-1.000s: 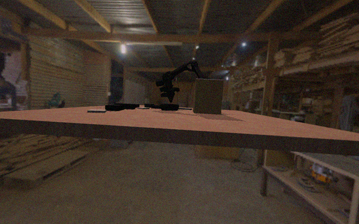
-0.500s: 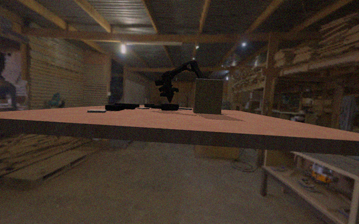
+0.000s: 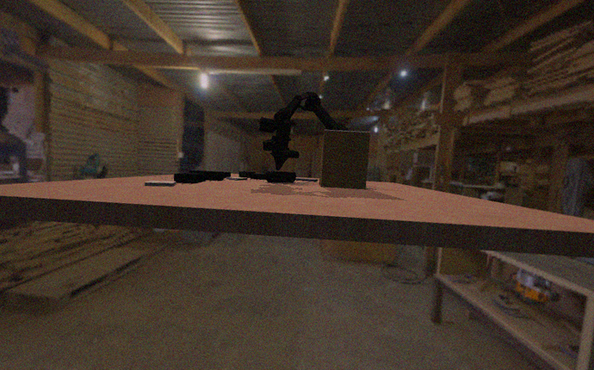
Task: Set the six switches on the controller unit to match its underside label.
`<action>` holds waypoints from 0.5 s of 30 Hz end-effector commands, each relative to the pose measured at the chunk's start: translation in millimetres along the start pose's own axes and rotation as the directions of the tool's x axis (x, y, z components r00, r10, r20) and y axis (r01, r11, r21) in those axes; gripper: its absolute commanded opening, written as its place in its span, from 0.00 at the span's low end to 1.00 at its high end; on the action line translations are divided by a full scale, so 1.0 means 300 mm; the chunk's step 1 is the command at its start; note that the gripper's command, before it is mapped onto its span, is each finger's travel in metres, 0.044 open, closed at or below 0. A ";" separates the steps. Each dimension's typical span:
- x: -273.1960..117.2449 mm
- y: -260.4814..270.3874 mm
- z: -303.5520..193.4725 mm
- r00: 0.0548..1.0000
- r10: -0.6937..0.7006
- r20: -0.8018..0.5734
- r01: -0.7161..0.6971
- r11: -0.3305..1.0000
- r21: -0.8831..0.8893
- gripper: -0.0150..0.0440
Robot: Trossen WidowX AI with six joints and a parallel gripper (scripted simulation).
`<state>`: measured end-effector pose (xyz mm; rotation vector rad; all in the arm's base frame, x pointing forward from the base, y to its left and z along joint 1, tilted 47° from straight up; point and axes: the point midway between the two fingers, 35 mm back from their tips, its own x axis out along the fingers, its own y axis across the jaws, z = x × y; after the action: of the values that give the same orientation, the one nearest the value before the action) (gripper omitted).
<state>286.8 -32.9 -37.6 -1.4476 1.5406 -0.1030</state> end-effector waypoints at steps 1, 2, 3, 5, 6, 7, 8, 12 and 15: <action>-0.017 0.077 0.013 0.993 -0.113 0.017 0.113 0.993 0.014 0.25; -0.017 0.077 0.013 0.993 -0.113 0.017 0.113 0.993 0.014 0.25; -0.017 0.077 0.013 0.993 -0.113 0.017 0.113 0.993 0.014 0.25; -0.017 0.077 0.013 0.993 -0.113 0.017 0.113 0.993 0.014 0.25; -0.017 0.077 0.013 0.993 -0.113 0.017 0.113 0.993 0.014 0.25; -0.017 0.077 0.013 0.993 -0.113 0.017 0.113 0.993 0.014 0.25; -0.017 0.077 0.014 0.993 -0.113 0.017 0.113 0.993 0.014 0.25; -0.018 0.077 0.014 0.993 -0.113 0.017 0.113 0.993 0.014 0.25; -0.019 0.067 0.015 0.995 -0.102 0.020 0.102 0.995 0.013 0.25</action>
<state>273.7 -19.8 -50.8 -1.5162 1.4449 -0.1602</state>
